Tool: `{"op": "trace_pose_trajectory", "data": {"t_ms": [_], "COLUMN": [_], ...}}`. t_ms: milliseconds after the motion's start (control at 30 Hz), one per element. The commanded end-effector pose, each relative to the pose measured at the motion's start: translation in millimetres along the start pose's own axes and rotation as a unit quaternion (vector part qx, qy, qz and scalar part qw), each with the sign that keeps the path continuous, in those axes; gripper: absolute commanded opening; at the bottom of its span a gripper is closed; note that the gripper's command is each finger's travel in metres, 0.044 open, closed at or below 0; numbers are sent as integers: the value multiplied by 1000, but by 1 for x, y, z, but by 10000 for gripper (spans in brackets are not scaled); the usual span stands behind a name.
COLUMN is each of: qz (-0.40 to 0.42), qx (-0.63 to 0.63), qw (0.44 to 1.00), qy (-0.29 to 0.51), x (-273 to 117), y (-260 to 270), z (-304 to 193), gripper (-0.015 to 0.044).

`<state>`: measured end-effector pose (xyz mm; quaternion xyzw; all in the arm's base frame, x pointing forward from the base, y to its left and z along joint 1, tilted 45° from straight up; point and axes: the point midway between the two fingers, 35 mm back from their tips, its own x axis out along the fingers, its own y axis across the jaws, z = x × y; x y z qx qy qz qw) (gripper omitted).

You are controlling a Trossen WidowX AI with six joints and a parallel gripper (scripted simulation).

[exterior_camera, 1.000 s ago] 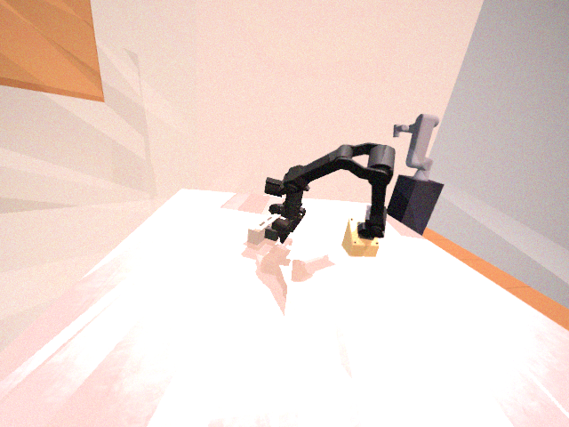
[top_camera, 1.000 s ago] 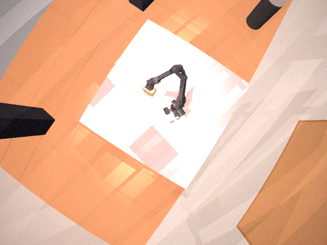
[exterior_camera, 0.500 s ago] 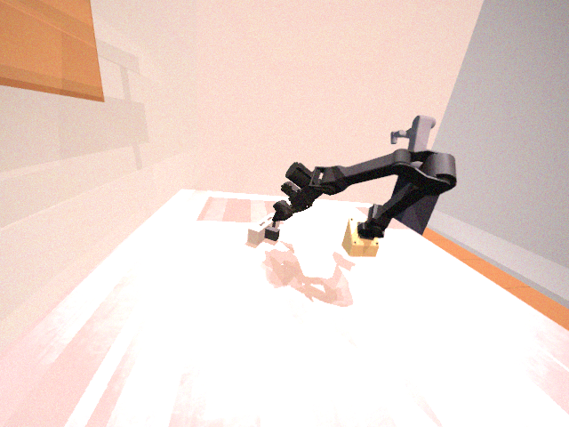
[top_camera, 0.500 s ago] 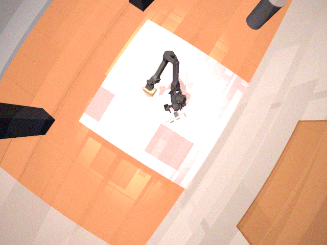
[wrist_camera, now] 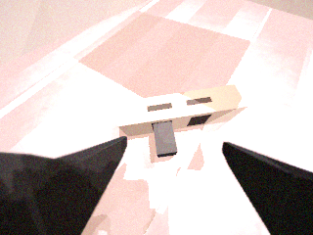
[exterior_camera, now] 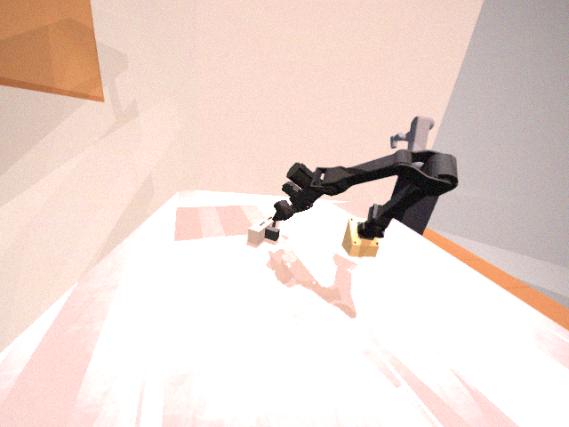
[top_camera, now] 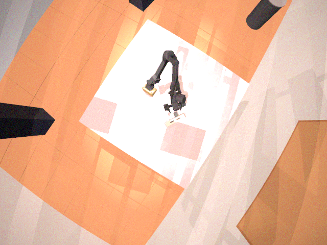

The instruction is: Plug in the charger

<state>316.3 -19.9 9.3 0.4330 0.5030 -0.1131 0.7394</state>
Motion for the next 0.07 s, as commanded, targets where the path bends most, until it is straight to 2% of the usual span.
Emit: {"op": "trace_pose_trajectory", "data": {"t_ms": [0, 33], "qz": [-2, -2], "qx": [3, 3], "qw": [1000, 1000], "qy": [-2, -2], "x": [0, 0], "y": [-1, -1], "z": [0, 0], "gripper": [440, 440]}}
